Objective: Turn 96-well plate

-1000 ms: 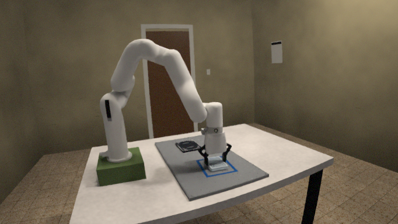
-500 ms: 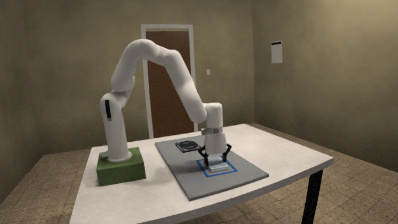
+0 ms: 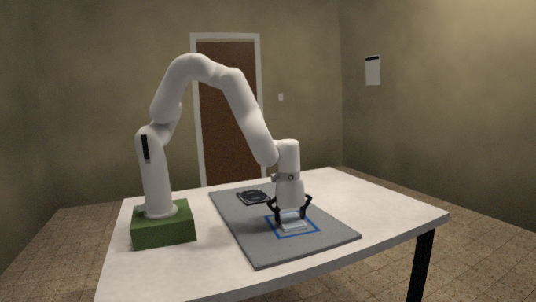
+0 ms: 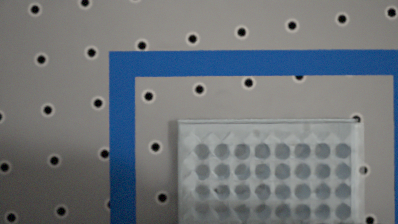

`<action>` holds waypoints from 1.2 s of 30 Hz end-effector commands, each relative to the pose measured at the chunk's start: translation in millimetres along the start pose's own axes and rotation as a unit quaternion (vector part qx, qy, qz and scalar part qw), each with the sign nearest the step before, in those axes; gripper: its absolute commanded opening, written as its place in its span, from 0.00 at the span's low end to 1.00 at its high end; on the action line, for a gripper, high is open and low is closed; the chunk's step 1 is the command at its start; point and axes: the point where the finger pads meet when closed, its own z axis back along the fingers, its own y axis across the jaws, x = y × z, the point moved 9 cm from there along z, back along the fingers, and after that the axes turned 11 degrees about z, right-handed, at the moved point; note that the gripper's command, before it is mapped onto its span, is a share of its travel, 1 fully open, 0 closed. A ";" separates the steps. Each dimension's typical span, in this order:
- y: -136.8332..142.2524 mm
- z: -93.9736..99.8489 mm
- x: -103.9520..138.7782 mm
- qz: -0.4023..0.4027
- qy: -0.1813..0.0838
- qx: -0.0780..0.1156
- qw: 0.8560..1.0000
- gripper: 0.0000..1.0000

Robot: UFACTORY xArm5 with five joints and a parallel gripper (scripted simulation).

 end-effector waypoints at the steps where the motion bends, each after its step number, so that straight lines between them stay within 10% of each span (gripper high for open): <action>1: 1.4 1.2 -0.5 0.000 -0.006 0.000 1.000 1.00; 36: 1.5 19.9 -0.7 0.000 -0.006 0.000 1.000 1.00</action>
